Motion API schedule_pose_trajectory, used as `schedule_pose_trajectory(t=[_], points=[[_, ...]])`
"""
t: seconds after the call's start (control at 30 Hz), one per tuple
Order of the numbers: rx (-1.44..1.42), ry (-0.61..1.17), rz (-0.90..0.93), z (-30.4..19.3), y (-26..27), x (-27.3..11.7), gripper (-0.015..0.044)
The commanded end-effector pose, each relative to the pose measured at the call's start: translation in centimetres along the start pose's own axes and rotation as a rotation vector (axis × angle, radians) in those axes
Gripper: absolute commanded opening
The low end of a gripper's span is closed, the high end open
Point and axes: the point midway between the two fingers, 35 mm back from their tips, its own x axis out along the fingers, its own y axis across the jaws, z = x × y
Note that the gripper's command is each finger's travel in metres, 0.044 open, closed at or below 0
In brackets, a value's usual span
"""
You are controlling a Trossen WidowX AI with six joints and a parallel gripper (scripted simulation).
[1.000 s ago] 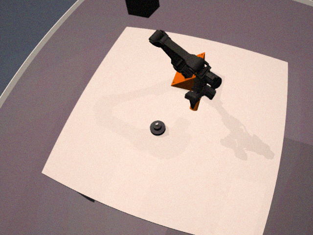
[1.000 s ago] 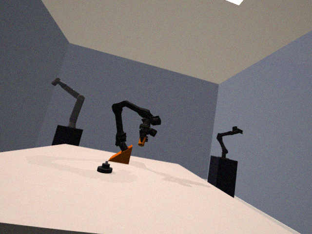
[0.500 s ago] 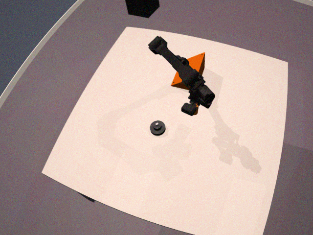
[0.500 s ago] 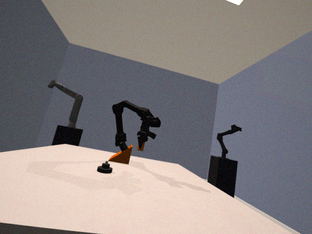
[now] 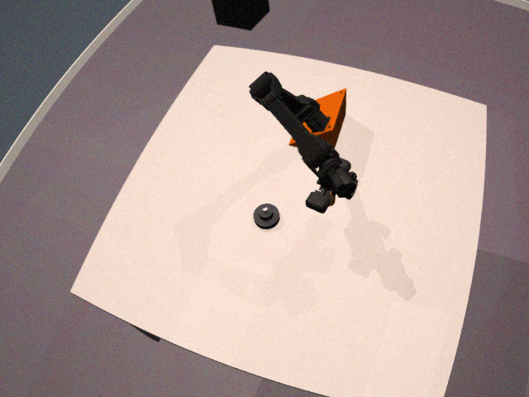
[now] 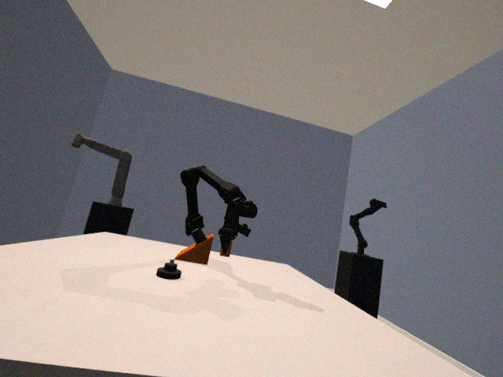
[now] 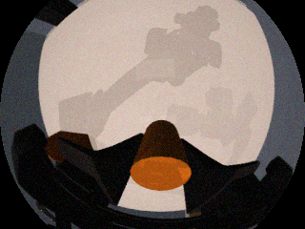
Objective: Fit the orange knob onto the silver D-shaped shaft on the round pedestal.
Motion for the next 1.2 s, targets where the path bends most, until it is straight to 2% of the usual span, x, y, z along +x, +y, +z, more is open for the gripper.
schedule_pose_trajectory(t=[0.0, 0.37, 0.67, 0.97, 1.17], points=[[-0.004, 0.007, 0.007, 0.1, -0.1, 2.7, 0.0], [-0.001, 0.014, 0.017, 0.2, -0.3, 9.1, 0.0], [0.0, 0.015, 0.018, 0.1, -0.2, 9.4, 0.0], [0.003, 0.012, 0.02, 0.1, -0.3, 9.3, 0.0236], [0.003, 0.012, 0.02, 0.1, -0.3, 9.3, 0.024]])
